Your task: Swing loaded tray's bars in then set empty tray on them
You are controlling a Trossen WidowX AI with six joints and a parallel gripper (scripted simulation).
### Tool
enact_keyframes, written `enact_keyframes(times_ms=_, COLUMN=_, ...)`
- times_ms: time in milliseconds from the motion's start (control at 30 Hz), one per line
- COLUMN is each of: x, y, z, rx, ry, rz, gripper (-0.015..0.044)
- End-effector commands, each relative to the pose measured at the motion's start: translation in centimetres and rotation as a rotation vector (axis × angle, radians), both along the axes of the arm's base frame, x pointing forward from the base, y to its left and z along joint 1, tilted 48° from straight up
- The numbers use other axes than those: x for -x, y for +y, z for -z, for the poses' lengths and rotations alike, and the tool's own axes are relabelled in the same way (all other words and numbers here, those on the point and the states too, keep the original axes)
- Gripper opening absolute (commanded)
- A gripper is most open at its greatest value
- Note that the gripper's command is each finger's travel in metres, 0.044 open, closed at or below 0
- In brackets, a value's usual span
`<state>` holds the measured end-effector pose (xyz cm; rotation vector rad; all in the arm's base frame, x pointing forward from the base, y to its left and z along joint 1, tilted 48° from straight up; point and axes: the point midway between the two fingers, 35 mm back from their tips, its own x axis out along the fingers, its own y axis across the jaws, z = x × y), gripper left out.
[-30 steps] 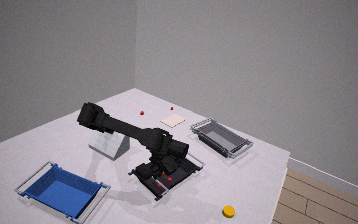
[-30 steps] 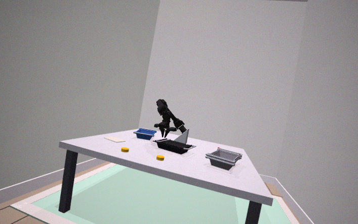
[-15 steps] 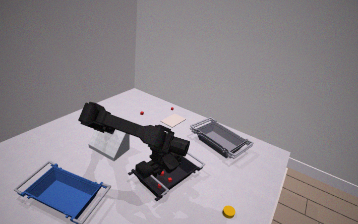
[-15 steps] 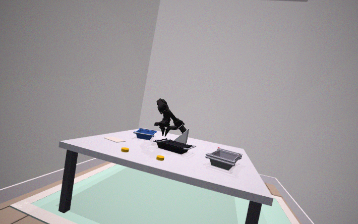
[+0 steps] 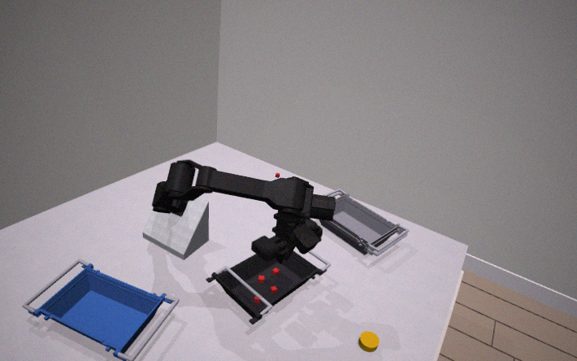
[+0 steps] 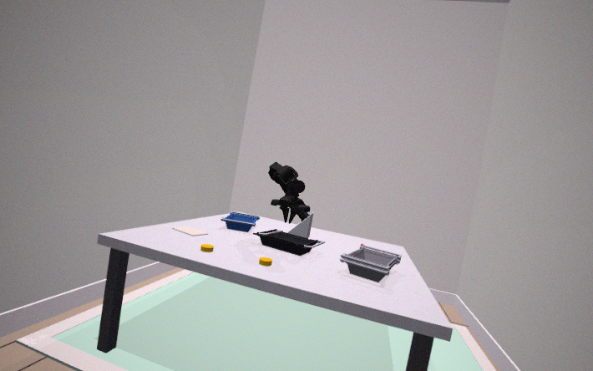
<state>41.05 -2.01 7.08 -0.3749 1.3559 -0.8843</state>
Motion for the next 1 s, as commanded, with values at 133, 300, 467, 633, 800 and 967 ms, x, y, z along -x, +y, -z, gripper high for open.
enact_keyframes(times_ms=133, x=-1.4, y=7.4, z=11.9, rx=-0.004, ry=-0.002, rz=-0.008, gripper=0.0088)
enact_keyframes(times_ms=300, x=-1.2, y=8.5, z=14.2, rx=-0.001, ry=-0.005, rz=-0.006, gripper=0.0088)
enact_keyframes(times_ms=467, x=-1.2, y=8.5, z=14.2, rx=-0.001, ry=-0.005, rz=-0.006, gripper=0.0088)
enact_keyframes(times_ms=633, x=-1.2, y=8.2, z=14.5, rx=-0.002, ry=-0.005, rz=-0.006, gripper=0.0088)
enact_keyframes(times_ms=800, x=-1.2, y=6.9, z=15.8, rx=-0.001, ry=-0.005, rz=-0.007, gripper=0.0088)
enact_keyframes(times_ms=967, x=-1.1, y=5.2, z=17.3, rx=0.0, ry=-0.005, rz=-0.007, gripper=0.0088)
